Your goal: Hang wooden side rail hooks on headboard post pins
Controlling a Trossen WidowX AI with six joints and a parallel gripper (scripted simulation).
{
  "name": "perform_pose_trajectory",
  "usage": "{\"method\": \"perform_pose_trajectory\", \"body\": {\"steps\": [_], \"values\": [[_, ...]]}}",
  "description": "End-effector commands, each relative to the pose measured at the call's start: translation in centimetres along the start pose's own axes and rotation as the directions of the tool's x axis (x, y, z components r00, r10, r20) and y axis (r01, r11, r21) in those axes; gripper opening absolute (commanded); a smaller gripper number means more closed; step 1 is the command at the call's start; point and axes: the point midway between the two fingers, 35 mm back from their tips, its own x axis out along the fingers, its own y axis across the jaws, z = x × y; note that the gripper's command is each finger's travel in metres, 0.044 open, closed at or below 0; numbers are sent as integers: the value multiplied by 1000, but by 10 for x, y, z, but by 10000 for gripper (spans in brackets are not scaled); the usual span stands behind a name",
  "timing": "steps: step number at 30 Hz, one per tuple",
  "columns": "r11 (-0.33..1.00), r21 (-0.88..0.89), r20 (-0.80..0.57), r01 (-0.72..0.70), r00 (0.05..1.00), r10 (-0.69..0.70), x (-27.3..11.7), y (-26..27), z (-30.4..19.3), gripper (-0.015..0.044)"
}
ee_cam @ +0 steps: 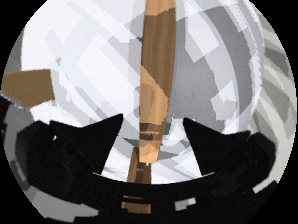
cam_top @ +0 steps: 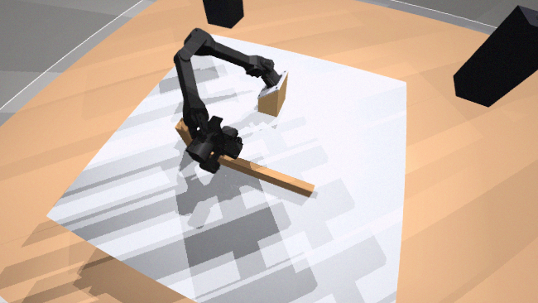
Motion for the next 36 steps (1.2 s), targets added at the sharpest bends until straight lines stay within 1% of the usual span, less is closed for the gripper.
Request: {"method": "perform_pose_trajectory", "body": {"steps": [1,14,26,32,35,36], "values": [[1000,-9,-5,-9,1000,9,9,3,1,440],[1000,-10,-7,-9,1000,9,25,4,0,440],[1000,-10,-7,-9,1000,9,25,4,0,125],[1000,-10,-7,-9,1000,9,25,4,0,85],[1000,-10,-7,-9,1000,9,25,4,0,6],[1000,-10,-7,-9,1000,9,25,4,0,0]]}}
